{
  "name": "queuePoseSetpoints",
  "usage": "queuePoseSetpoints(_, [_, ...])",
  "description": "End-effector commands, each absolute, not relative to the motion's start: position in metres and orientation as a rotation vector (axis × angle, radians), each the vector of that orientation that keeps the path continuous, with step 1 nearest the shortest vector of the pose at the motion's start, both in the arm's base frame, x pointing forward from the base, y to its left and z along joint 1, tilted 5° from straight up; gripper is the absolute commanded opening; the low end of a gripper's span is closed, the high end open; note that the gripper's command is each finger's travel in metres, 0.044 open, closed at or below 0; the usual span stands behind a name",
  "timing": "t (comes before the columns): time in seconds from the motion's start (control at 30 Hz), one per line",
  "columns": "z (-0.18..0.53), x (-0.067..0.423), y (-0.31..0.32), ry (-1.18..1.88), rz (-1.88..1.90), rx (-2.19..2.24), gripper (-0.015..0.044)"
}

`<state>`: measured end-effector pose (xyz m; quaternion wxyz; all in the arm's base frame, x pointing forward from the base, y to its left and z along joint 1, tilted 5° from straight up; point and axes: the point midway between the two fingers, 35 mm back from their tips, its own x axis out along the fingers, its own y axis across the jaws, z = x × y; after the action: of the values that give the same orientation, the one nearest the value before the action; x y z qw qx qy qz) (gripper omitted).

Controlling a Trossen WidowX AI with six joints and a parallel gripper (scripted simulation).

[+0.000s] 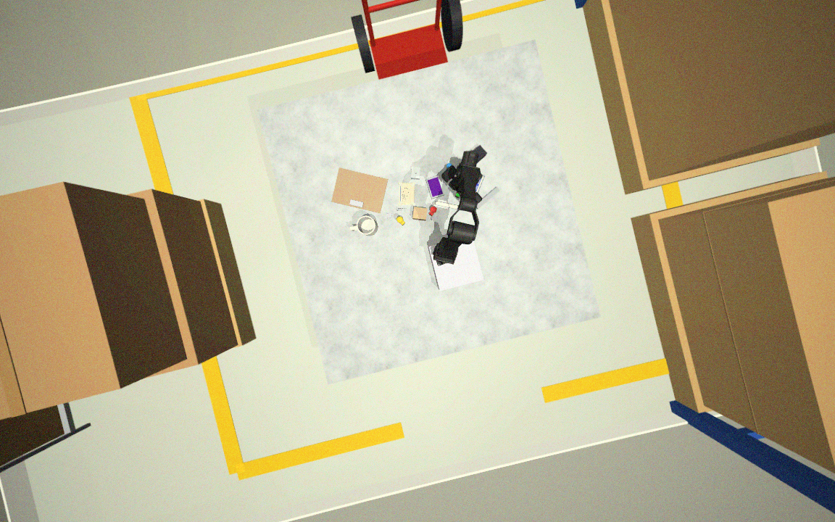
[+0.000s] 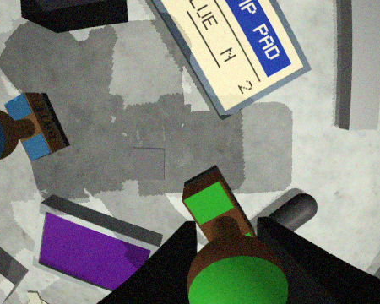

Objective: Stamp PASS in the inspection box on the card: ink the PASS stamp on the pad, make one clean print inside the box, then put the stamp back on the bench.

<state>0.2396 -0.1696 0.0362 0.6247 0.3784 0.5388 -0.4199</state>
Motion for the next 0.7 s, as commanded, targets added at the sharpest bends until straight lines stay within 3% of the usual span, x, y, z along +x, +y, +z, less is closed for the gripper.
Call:
queuePoseSetpoints(0.0, [0.026,0.239,-0.169,1.248,-0.959,0.869,0.0])
queuePoseSetpoints(0.67, [-0.006,0.24,-0.17,1.249,-0.959,0.869,0.0])
